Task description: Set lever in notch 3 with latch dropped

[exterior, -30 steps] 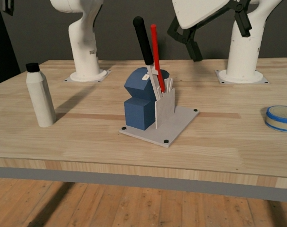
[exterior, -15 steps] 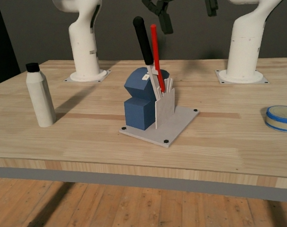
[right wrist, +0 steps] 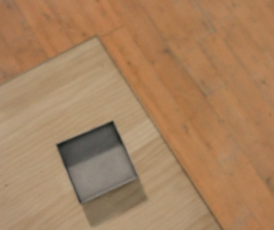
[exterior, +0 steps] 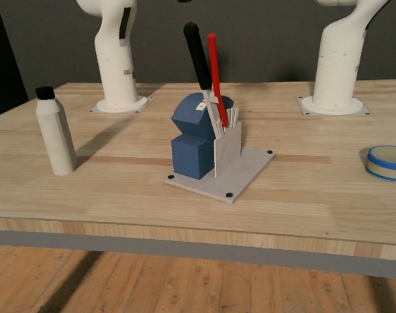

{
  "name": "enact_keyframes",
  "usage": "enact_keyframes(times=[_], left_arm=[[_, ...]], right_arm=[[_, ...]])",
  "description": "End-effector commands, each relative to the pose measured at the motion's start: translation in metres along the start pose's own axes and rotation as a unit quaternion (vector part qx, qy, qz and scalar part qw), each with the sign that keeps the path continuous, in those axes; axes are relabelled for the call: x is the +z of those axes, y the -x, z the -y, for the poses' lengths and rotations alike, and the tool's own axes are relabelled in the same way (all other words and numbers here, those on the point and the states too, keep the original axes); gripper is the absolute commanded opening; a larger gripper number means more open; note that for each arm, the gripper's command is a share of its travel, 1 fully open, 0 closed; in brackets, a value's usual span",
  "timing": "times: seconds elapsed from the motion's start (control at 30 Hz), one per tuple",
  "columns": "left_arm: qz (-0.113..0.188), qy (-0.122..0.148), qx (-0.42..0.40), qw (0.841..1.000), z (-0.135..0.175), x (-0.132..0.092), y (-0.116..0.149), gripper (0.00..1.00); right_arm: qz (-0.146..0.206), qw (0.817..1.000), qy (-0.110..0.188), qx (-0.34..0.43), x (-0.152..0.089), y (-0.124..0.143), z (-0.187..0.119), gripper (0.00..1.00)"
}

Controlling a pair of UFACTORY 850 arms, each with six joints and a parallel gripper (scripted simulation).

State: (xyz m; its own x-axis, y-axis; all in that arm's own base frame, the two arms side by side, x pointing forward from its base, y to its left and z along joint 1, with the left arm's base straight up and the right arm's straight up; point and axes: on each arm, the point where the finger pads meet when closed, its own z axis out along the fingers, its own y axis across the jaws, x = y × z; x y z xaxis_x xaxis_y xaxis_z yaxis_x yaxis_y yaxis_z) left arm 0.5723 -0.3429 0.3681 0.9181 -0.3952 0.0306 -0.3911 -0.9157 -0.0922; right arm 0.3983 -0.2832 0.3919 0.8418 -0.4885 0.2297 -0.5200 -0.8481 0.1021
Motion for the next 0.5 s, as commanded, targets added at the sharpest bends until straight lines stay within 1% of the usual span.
enact_keyframes(times=[0.0,0.07,0.13,0.23,0.47], left_arm=[[0.014,0.045,0.008,0.999,-0.026,-0.02,0.005,1.0],[0.014,0.045,0.008,0.999,-0.026,-0.02,0.005,1.0],[0.014,0.046,0.009,0.999,-0.027,-0.021,0.006,1.0],[0.014,0.046,0.009,0.999,-0.027,-0.021,0.006,1.0],[0.014,0.046,0.009,0.999,-0.027,-0.021,0.006,1.0]], right_arm=[[0.022,0.997,0.009,0.067,-0.009,0.017,-0.067,1.0],[0.022,0.997,0.009,0.067,-0.009,0.017,-0.067,1.0],[0.037,0.993,0.014,0.114,-0.016,0.035,-0.107,1.0],[0.046,0.988,0.017,0.145,-0.021,0.048,-0.13,1.0],[0.071,0.97,0.022,0.232,-0.038,0.093,-0.192,1.0]])
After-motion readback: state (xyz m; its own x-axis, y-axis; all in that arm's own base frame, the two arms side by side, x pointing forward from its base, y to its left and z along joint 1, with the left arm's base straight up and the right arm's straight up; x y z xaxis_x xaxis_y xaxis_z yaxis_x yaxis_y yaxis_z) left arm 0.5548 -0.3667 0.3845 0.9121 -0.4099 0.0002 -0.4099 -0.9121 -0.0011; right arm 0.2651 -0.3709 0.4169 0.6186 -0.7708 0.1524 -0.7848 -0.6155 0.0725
